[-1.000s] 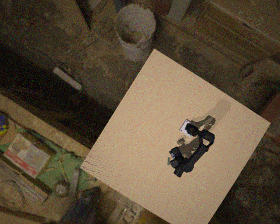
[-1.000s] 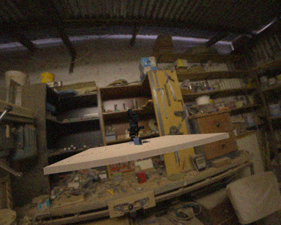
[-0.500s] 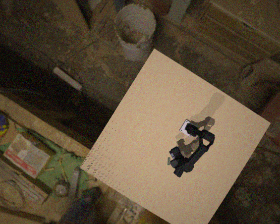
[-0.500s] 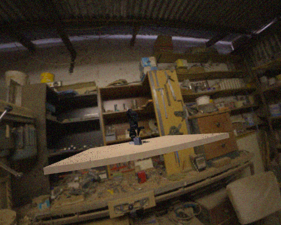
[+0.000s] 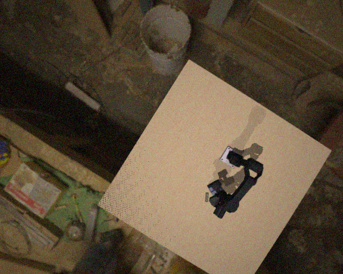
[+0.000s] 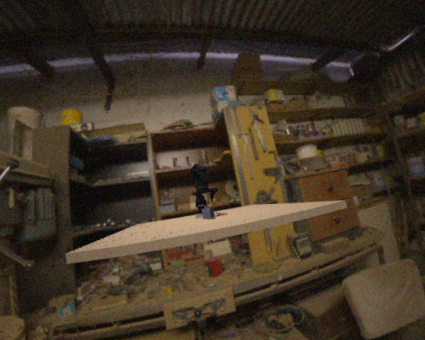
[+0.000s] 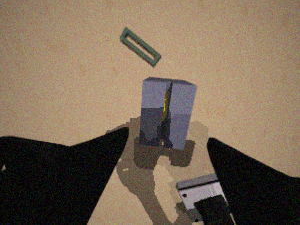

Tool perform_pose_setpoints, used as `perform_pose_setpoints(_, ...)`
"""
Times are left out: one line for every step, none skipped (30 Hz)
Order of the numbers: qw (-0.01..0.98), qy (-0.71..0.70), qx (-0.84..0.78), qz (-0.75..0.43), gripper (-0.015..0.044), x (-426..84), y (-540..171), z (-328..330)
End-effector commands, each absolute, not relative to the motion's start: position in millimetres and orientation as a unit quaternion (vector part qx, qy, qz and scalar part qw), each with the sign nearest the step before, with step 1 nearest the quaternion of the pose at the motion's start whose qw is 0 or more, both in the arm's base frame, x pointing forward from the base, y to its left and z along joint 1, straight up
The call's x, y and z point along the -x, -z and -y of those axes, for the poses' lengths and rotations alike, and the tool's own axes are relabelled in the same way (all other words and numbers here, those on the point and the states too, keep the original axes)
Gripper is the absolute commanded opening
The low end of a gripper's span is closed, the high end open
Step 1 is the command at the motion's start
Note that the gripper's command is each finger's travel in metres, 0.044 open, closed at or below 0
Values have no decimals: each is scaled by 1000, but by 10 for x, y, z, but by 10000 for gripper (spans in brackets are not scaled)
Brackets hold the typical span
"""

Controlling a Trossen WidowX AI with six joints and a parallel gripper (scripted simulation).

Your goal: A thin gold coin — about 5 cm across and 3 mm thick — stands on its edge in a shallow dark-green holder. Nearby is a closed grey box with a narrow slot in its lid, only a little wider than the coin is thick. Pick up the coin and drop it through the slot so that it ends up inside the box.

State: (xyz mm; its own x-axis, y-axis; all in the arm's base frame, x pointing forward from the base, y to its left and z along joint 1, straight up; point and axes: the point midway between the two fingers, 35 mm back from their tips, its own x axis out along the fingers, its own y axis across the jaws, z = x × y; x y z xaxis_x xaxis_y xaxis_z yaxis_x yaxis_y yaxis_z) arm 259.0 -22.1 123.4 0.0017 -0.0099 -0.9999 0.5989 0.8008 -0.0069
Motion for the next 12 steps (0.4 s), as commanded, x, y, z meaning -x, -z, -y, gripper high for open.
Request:
perform_pose_setpoints(677,225,-221,-665,440,-2574,-1588,216)
perform_pose_setpoints(677,225,-221,-665,440,-2570,-1612,216)
perform_pose_setpoints(677,225,-221,-665,440,-2570,-1612,216)
perform_pose_setpoints(677,225,-221,-665,440,-2570,-1612,216)
perform_pose_setpoints(677,225,-221,-665,440,-2570,-1612,216)
perform_pose_setpoints(677,225,-221,-665,440,-2570,-1612,216)
perform_pose_setpoints(677,225,-221,-665,440,-2570,-1612,216)
perform_pose_setpoints(677,225,-221,-665,440,-2570,-1612,216)
perform_pose_setpoints(677,225,-221,-665,440,-2570,-1612,216)
perform_pose_setpoints(677,225,-221,-665,440,-2570,-1612,216)
perform_pose_setpoints(677,225,-221,-665,440,-2570,-1612,216)
perform_pose_setpoints(677,225,-221,-665,440,-2570,-1612,216)
